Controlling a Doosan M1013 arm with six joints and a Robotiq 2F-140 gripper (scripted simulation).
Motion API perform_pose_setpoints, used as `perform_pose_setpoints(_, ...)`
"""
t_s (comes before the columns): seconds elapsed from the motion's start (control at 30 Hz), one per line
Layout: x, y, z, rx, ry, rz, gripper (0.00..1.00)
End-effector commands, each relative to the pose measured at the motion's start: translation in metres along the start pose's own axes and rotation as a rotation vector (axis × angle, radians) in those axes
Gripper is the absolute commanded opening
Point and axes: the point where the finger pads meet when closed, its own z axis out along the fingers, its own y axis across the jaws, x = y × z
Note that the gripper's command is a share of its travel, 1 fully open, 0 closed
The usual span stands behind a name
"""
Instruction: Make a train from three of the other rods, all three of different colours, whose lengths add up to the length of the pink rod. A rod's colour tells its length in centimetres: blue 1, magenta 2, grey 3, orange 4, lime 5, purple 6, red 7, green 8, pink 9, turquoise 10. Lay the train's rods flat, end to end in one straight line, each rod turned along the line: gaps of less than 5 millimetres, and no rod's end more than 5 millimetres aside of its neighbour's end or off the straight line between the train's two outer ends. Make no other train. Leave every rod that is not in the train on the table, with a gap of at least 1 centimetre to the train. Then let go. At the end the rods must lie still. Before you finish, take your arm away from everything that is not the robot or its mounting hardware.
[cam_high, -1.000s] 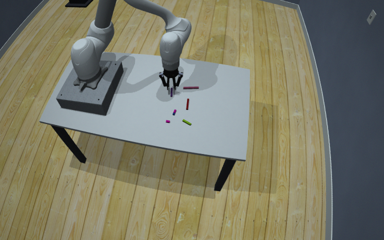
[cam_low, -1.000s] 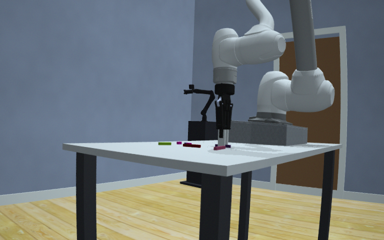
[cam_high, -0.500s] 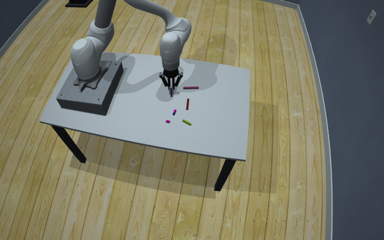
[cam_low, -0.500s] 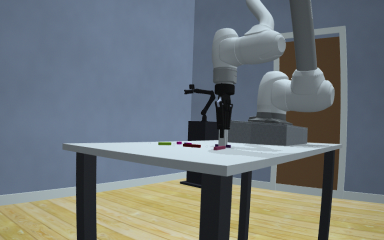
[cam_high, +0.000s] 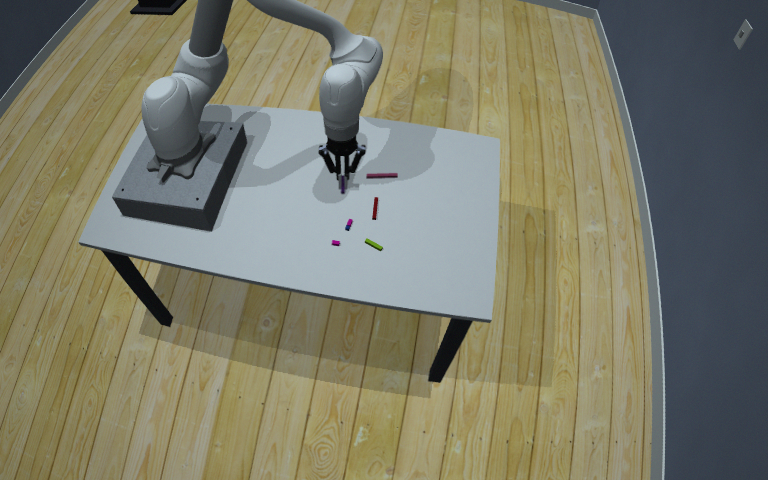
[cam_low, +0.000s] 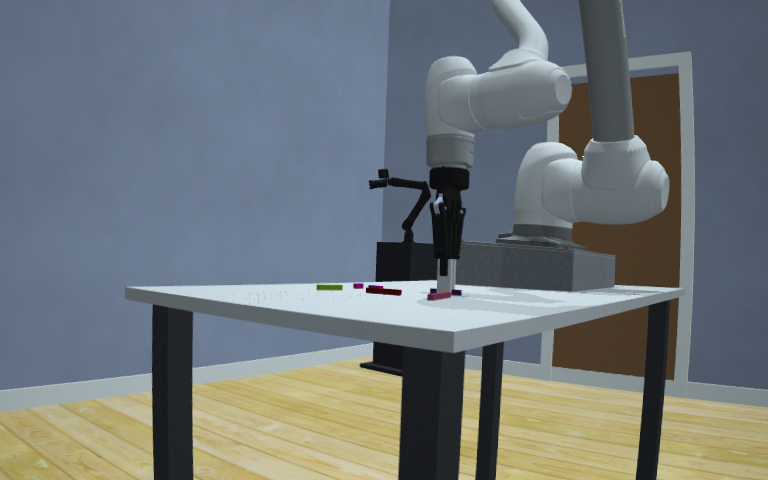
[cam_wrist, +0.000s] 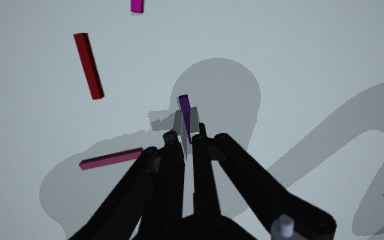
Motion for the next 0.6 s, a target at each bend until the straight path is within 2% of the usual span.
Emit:
perform_pose_setpoints(0.0, 0.000, 0.000, 0.000, 0.000, 0.000, 0.000, 0.03)
perform_pose_setpoints(0.2, 0.000, 0.000, -0.001, 0.000, 0.000, 0.000, 0.03)
perform_pose_setpoints(0.4, 0.000, 0.000, -0.014, 0.000, 0.000, 0.000, 0.03)
perform_pose_setpoints(0.57, 0.000, 0.000, -0.047, 0.000, 0.000, 0.000, 0.03)
